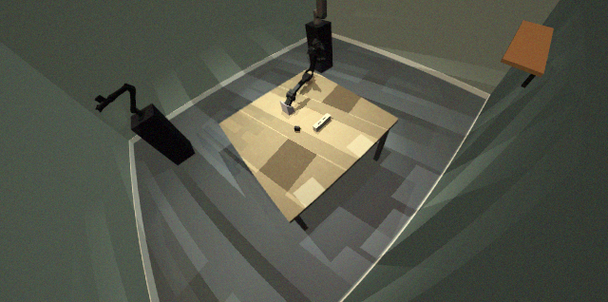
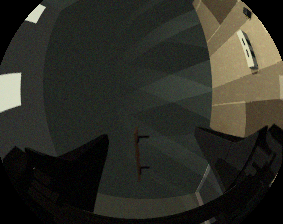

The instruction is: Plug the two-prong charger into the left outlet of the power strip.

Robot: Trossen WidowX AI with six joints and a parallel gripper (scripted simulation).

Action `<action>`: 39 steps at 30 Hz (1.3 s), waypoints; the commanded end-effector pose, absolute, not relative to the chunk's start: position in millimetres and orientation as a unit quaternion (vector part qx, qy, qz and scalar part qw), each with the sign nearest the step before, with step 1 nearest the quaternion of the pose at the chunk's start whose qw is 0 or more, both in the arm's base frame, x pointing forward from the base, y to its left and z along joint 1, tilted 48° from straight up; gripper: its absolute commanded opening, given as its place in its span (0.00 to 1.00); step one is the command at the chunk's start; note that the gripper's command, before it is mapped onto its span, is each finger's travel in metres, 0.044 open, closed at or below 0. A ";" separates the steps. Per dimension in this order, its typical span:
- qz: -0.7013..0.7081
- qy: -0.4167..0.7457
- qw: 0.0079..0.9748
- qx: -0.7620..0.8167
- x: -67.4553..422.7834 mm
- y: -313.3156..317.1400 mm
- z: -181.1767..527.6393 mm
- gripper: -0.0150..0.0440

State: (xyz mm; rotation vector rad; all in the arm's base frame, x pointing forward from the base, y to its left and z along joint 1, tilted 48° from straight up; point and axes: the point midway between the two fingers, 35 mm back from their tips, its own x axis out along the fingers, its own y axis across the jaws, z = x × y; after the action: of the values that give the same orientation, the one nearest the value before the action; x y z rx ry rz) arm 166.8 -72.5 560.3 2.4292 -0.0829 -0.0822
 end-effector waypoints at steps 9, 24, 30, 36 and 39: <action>-0.069 -0.006 0.409 0.910 190.5 -124.2 522.5 1.00; -0.107 0.025 0.479 0.871 222.1 -166.2 482.5 1.00; -0.111 0.058 0.465 0.877 238.3 -163.8 465.5 1.00; -0.118 0.080 0.482 0.865 249.5 -170.3 449.5 1.00; -0.123 0.093 0.501 0.852 256.0 -176.6 438.1 1.00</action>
State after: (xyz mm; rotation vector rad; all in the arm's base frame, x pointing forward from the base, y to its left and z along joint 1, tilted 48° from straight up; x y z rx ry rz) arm 245.6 -166.8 457.0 2.0937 0.1790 -0.2736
